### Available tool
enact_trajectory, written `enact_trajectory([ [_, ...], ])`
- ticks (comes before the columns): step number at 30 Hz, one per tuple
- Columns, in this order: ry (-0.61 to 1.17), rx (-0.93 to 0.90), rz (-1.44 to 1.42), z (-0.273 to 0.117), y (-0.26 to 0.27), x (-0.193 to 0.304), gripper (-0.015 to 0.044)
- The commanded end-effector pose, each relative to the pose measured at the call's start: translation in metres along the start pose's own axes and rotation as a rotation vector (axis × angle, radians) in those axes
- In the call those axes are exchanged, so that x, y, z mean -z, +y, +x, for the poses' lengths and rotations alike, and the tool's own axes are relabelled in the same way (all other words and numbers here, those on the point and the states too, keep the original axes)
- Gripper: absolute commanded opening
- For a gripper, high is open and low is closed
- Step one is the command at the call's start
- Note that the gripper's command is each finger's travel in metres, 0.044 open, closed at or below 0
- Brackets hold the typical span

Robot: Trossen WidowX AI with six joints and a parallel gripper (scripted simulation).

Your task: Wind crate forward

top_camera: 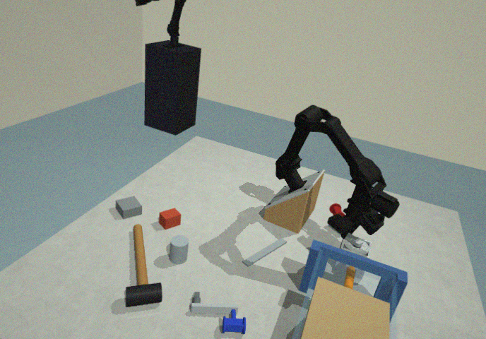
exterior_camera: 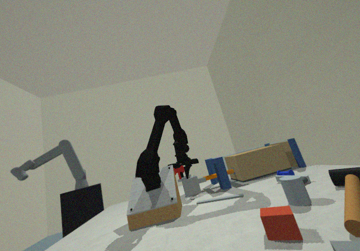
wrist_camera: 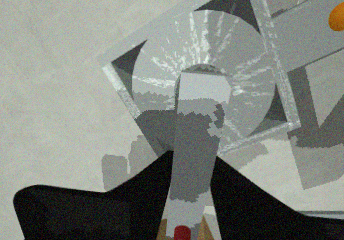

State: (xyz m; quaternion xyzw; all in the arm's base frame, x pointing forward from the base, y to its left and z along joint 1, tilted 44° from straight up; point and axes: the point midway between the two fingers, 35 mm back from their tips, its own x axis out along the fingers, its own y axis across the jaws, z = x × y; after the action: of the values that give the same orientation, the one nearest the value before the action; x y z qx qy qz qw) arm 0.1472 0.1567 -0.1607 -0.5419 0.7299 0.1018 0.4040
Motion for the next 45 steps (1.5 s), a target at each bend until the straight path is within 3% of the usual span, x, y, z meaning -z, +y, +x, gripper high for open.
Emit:
enact_trajectory([
  [1,0.000,-0.004,0.018,0.0039,0.0008,-0.0006,0.0000],
  [45,0.000,-0.002,-0.011,0.0043,-0.0003,-0.0004,0.0000],
])
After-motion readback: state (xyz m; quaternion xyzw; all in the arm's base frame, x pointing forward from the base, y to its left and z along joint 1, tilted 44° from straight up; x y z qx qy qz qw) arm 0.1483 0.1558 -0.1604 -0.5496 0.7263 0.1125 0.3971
